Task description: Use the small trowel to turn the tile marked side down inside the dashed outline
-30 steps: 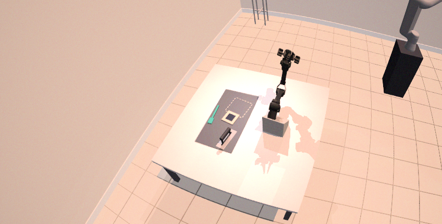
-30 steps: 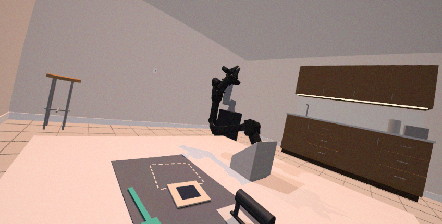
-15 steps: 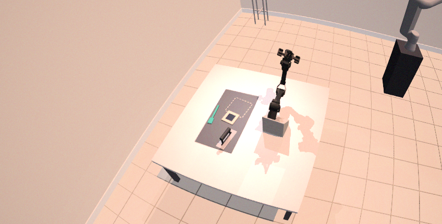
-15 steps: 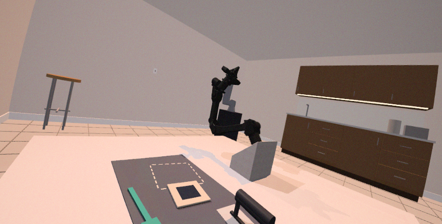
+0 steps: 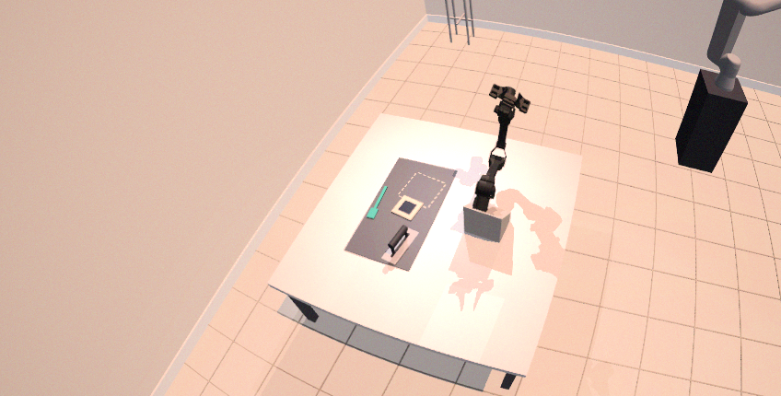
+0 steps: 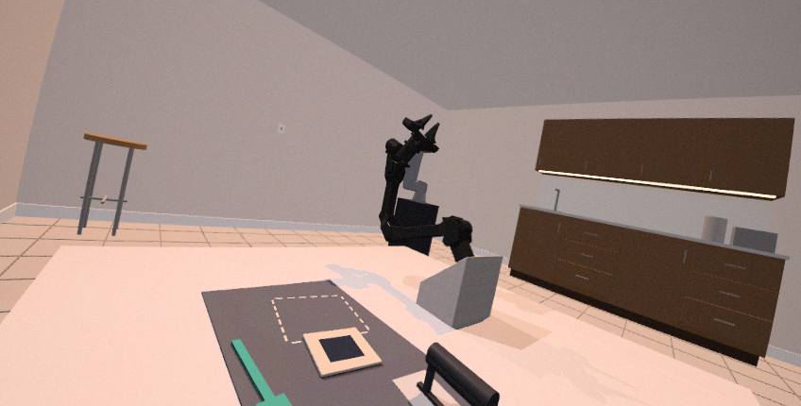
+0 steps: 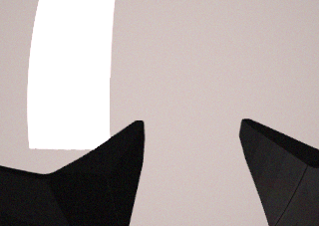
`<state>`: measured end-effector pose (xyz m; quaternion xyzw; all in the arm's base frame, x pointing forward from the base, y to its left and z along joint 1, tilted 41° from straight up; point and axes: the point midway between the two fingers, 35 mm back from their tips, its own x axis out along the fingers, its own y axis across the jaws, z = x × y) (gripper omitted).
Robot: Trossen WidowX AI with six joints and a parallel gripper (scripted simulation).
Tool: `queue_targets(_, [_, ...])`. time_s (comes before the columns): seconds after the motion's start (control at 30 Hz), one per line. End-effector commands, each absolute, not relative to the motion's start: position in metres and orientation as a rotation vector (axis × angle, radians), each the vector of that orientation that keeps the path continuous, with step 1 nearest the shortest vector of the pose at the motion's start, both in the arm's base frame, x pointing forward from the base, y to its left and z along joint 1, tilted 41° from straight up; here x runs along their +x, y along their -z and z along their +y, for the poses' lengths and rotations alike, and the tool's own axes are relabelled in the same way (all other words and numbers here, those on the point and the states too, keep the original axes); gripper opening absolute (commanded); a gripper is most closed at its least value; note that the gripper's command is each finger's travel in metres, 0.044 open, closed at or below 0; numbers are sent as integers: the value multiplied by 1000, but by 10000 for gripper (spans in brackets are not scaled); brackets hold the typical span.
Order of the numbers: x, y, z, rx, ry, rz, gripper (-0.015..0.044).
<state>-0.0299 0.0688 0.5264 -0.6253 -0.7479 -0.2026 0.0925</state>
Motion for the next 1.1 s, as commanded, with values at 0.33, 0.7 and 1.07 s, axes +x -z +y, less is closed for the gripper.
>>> queue_targets(0.33, [-5, -505, 161, -2312, 773, -2306, 270])
queue_targets(0.7, [34, -476, 224, -2663, 855, -2371, 270])
queue_targets(1.07, [78, -435, 272, -2960, 945, -2540, 270])
